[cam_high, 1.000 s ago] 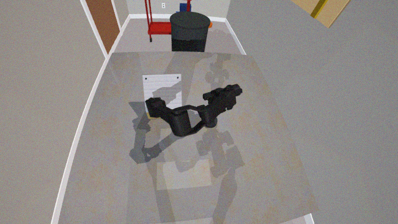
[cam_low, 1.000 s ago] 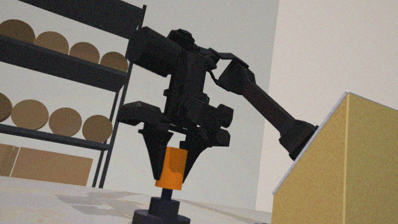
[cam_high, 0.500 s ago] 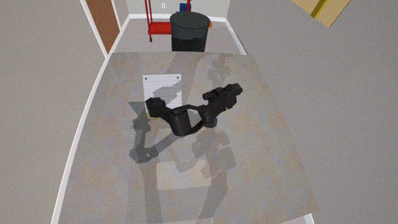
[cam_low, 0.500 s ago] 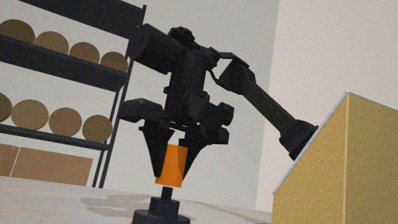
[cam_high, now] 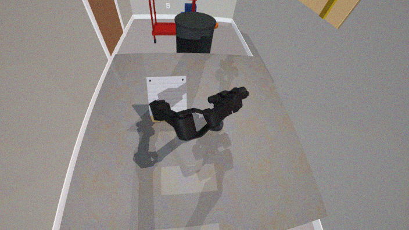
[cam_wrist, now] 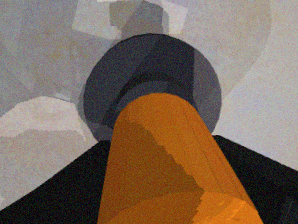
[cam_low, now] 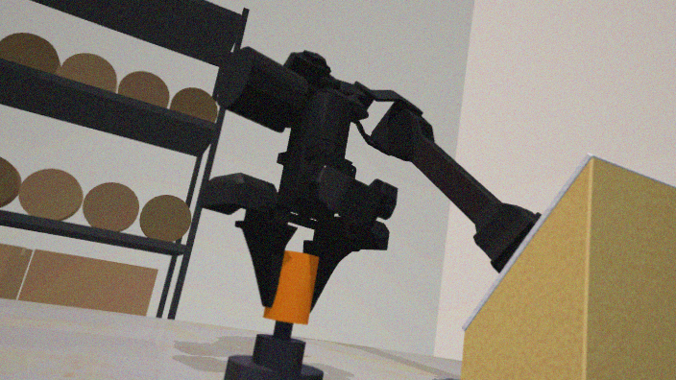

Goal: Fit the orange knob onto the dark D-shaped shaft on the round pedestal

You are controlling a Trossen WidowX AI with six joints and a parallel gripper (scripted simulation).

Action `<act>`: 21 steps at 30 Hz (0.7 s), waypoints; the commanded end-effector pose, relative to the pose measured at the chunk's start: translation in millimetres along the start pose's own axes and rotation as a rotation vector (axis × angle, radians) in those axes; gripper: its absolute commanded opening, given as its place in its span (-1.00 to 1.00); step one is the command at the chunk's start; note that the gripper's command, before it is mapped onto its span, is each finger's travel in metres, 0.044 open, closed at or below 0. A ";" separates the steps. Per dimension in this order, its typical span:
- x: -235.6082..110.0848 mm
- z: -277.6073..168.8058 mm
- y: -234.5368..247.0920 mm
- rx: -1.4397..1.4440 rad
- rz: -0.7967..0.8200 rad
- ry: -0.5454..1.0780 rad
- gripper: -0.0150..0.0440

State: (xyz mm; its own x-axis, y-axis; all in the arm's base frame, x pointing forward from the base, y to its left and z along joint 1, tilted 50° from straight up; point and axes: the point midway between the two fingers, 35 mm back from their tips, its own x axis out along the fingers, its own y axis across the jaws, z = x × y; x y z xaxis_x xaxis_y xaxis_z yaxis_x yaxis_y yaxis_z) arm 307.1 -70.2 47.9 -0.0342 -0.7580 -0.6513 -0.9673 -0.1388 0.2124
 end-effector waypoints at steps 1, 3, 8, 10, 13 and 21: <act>2.9 -0.7 -0.3 -0.001 -0.002 0.003 -0.49; 4.8 -0.8 -0.4 0.000 -0.002 0.003 -0.49; 8.9 -0.7 -0.1 0.000 -0.002 0.004 -0.49; 10.6 -0.6 0.0 0.000 -0.002 0.004 -0.49; 13.0 -0.6 0.0 0.000 -0.001 0.004 -0.49; 14.1 -0.4 -0.1 0.006 -0.001 -0.002 -0.49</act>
State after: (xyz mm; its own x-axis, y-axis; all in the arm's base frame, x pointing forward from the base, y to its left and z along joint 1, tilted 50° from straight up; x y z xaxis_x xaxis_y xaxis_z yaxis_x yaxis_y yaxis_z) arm 306.6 -81.4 38.8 -0.0338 -0.7567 -0.6529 -0.9686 -0.1362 0.2079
